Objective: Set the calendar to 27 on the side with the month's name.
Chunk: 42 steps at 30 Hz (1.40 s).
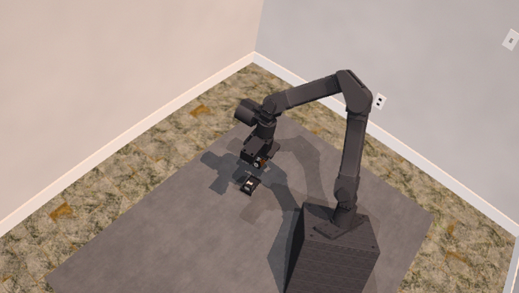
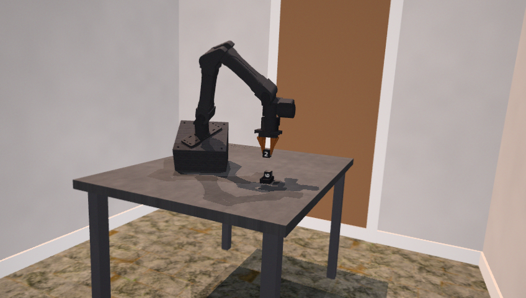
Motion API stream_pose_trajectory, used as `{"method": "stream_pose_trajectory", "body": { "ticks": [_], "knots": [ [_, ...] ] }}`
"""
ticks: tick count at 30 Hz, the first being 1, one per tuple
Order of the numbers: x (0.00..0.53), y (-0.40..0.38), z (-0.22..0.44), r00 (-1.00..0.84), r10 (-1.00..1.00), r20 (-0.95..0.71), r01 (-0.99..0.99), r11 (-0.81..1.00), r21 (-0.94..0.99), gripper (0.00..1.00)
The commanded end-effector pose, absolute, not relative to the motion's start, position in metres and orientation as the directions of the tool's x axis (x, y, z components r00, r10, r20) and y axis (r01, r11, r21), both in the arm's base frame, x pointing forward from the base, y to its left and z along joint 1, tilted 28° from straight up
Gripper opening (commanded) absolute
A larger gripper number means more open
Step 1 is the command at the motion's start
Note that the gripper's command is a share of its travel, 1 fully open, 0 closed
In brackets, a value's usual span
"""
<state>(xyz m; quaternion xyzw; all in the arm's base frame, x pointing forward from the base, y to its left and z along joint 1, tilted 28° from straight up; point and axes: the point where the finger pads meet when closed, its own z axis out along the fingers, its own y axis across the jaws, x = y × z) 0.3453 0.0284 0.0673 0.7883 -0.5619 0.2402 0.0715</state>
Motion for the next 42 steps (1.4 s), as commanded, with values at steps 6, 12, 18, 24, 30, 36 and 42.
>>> {"method": "stream_pose_trajectory", "body": {
  "ticks": [6, 12, 18, 24, 30, 36, 42],
  "knots": [
    [0.345, 0.046, 0.064, 0.08, -0.911, 0.405, -0.949, -0.194, -0.25, 0.26],
    [0.344, 0.056, 0.058, -0.067, -0.93, 0.36, -0.95, -0.051, -0.308, 0.26],
    [0.341, 0.072, 0.048, -0.298, -0.915, 0.272, -0.905, 0.18, -0.386, 0.26],
    [0.338, 0.084, 0.041, -0.464, -0.864, 0.194, -0.832, 0.35, -0.43, 0.26],
    [0.336, 0.091, 0.037, -0.548, -0.823, 0.148, -0.779, 0.439, -0.448, 0.26],
    [0.331, 0.107, 0.027, -0.726, -0.687, 0.031, -0.617, 0.63, -0.471, 0.26],
    [0.326, 0.118, 0.019, -0.826, -0.561, -0.056, -0.474, 0.745, -0.47, 0.26]
  ]
}}
